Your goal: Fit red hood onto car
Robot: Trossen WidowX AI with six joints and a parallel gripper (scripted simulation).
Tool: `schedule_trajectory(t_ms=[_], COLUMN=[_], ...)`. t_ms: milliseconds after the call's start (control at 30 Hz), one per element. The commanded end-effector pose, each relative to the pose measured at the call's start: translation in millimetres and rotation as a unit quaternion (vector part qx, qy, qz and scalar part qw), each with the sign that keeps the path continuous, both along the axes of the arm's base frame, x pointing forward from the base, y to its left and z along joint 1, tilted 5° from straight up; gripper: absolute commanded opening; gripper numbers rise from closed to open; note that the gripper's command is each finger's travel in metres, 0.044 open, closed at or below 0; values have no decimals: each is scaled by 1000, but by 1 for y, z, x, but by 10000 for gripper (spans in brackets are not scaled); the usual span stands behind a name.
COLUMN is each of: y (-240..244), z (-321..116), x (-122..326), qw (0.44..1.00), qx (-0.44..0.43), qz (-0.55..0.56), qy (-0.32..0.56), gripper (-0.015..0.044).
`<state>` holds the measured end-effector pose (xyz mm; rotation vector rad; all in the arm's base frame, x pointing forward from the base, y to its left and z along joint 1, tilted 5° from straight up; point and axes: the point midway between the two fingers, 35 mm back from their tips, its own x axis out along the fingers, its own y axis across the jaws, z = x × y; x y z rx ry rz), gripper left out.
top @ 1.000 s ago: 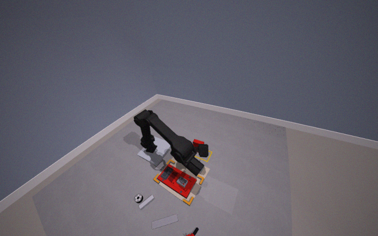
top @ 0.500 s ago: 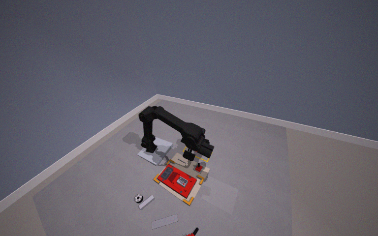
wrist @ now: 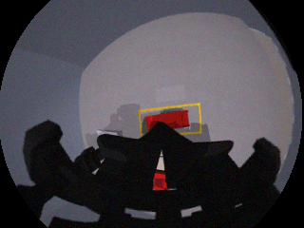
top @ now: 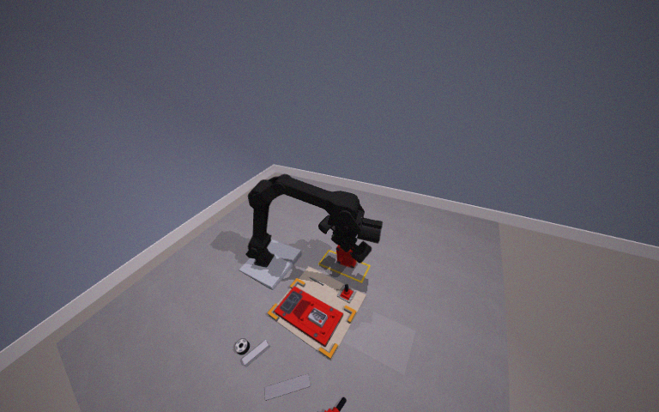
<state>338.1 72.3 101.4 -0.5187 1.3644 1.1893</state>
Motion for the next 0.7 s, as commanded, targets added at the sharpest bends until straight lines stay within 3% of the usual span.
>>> schedule_trajectory(t_ms=[0, 267, 600, 667], y=[10, 31, 56, 58], z=[5, 10, 18, 19], x=[3, 6, 8, 9], qw=[988, 875, 600, 578], qx=[-3, -7, -3, -3], qz=[143, 461, 779, 796], qy=[-59, -147, -182, -181], gripper=[0, 0, 0, 0])
